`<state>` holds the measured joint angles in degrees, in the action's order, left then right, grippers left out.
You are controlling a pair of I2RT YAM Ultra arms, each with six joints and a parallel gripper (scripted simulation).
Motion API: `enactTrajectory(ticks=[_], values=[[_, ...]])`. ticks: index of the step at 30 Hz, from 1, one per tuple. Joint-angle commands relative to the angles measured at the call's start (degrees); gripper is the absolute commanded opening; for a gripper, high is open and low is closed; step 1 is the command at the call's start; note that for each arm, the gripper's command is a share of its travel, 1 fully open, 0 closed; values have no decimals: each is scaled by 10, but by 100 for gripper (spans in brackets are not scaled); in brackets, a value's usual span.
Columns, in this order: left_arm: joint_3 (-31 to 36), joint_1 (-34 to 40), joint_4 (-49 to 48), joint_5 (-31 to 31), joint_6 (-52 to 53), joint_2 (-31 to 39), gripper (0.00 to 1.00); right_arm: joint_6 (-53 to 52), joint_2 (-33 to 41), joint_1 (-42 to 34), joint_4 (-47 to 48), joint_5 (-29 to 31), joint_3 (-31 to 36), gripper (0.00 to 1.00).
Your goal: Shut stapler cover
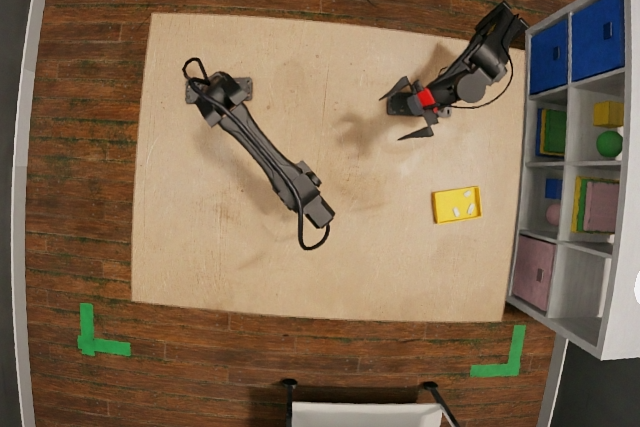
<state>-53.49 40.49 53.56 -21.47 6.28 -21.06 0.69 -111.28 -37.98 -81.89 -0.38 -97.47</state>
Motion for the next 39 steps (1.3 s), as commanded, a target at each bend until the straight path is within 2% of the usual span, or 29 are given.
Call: enactTrajectory(ticks=[1, 4, 5, 16, 17, 18, 23, 24, 26, 31, 34, 39], values=[[1, 4, 7, -3, 4, 6, 100, -3, -10, -5, -11, 8, -13, 11], [1, 4, 7, -3, 4, 6, 100, -3, -10, -5, -11, 8, -13, 45], [1, 4, 7, -3, 4, 6, 100, -3, -10, -5, -11, 7, -13, 51], [1, 4, 7, -3, 4, 6, 100, -1, -13, -4, -49, 5, -55, 51], [1, 4, 7, -3, 4, 6, 100, -1, -14, -4, -53, 5, -60, 62], [1, 4, 7, -3, 4, 6, 100, -1, -14, -4, -57, 5, -65, 64], [1, 4, 7, -3, 4, 6, 100, 0, 18, -1, -77, 6, -104, 64], [1, 4, 7, -3, 4, 6, 100, -3, 17, -1, -74, 2, -106, 53], [1, 4, 7, -3, 4, 6, 100, -3, 17, -1, -74, 2, -106, 53], [1, 4, 7, -3, 4, 6, 100, -24, 50, -8, 14, -24, -85, 50], [1, 4, 7, -3, 4, 6, 100, -18, 100, -10, 80, -15, -35, 50], [1, 4, 7, -3, 4, 6, 100, -15, 224, -6, 198, -3, 113, 50]])
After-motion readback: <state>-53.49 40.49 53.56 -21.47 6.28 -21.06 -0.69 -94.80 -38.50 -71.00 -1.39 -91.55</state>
